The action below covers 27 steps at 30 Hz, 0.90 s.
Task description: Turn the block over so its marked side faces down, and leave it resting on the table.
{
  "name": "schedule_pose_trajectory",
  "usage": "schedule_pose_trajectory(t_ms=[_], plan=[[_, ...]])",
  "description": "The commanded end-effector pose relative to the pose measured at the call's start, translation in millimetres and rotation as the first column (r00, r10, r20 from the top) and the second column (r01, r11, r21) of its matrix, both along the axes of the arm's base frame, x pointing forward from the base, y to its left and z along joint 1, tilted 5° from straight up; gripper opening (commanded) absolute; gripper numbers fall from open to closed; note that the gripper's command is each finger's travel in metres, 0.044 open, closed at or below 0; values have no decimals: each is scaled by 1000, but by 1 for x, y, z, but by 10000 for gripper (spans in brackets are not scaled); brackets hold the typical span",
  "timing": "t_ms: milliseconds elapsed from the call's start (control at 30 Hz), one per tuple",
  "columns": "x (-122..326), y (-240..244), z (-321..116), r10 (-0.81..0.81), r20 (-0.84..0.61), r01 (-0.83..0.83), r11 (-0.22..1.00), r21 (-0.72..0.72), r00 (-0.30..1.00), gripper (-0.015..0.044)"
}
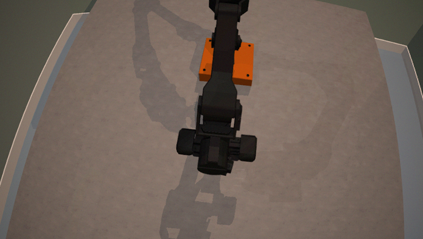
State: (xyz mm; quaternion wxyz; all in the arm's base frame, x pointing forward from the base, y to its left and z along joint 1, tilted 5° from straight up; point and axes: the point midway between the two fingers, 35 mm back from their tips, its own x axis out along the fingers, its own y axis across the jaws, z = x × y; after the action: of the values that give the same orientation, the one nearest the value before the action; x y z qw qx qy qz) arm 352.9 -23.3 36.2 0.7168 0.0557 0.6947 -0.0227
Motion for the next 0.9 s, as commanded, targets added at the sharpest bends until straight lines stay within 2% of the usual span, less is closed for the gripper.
schedule_pose_trajectory(t_ms=[0,867], plan=[[0,0,0,-5,59,5,1000,-9,998,0],[-6,1,-3,-13,438,36,998,-44,899,0]])
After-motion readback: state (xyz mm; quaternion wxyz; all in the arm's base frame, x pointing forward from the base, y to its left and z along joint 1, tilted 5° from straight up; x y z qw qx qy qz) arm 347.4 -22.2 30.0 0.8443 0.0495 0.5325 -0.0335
